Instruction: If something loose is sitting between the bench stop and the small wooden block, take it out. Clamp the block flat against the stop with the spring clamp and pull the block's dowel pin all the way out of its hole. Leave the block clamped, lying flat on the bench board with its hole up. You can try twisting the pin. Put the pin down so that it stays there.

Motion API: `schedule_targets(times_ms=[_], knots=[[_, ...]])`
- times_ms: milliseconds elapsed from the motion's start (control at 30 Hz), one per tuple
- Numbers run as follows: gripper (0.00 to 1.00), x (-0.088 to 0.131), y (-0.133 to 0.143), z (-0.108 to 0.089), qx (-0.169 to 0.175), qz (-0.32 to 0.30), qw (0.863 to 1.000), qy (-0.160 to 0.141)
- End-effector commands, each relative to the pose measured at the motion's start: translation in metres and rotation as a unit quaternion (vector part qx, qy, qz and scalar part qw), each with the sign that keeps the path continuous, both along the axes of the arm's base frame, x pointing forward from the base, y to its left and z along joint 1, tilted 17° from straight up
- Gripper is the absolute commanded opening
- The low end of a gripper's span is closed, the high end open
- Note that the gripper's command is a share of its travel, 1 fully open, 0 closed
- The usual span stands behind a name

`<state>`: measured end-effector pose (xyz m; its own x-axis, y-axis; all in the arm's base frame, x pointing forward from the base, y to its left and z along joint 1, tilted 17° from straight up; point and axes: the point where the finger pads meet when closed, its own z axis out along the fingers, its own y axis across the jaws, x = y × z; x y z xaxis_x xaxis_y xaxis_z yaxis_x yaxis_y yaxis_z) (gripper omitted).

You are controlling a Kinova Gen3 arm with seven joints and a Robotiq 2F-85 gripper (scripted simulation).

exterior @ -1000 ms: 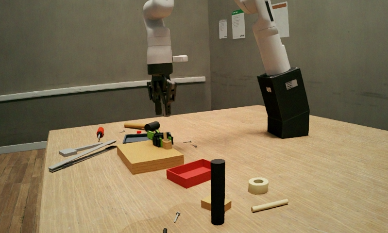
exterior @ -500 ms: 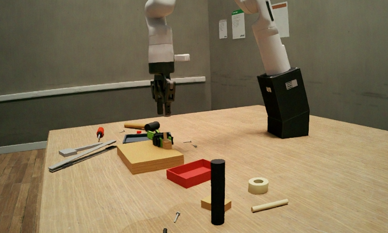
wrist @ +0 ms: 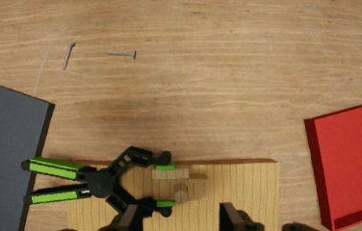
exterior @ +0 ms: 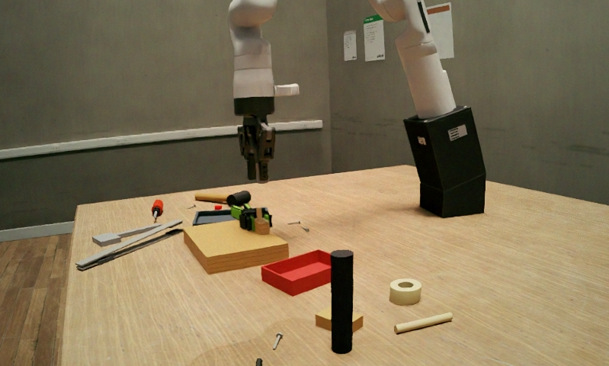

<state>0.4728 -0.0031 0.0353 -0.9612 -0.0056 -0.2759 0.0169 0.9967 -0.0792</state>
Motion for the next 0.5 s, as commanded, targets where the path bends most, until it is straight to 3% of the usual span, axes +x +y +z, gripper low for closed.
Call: schedule_targets(times_ms=[0,33,467], knots=[[0.54,0.0011,-0.0001,0.0020,0.001,-0.007,1.000,-0.005],[0.34,0.0011,-0.0001,0.0020,0.001,-0.007,1.000,-0.005],[0.34,0.0011,0.0000,0.0020,0.001,-0.007,1.000,-0.005]])
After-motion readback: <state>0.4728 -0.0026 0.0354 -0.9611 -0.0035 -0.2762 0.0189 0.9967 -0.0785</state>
